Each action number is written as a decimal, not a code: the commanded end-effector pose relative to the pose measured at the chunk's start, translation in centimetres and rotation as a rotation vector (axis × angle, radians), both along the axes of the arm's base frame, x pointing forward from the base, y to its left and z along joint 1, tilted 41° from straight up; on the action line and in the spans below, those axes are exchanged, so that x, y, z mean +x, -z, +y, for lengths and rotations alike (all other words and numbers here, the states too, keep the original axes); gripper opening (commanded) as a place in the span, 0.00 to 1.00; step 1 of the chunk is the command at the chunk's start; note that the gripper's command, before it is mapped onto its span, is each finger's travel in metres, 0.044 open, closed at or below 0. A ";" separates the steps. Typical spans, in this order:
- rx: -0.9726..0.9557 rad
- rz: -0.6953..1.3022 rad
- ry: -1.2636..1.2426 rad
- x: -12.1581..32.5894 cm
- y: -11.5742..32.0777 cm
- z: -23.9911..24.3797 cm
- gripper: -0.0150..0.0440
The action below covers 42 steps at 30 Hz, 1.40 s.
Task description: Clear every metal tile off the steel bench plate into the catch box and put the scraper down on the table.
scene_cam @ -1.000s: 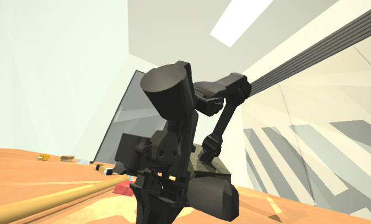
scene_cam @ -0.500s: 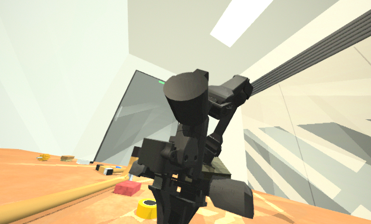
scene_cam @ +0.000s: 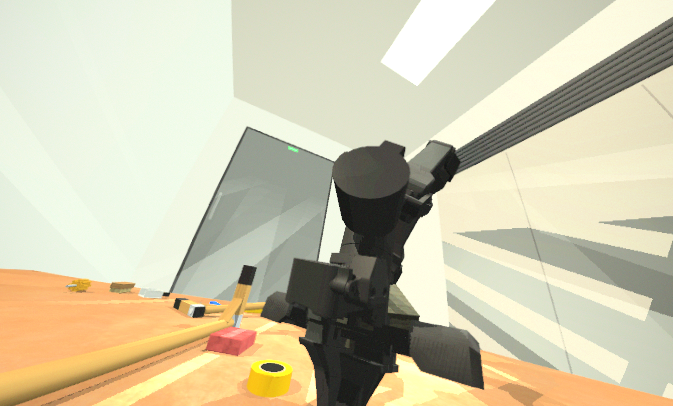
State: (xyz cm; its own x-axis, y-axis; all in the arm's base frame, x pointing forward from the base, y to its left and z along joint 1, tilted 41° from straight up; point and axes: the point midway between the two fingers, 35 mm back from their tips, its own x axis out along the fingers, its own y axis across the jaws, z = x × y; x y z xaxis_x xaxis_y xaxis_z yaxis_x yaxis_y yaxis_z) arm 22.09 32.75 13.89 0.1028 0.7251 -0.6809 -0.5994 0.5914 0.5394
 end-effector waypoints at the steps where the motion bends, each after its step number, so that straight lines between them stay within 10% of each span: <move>1: 0.011 -0.009 0.006 -0.6 -0.5 -0.2 0.25; 42: 0.014 0.004 0.004 -6.1 0.9 -2.1 0.25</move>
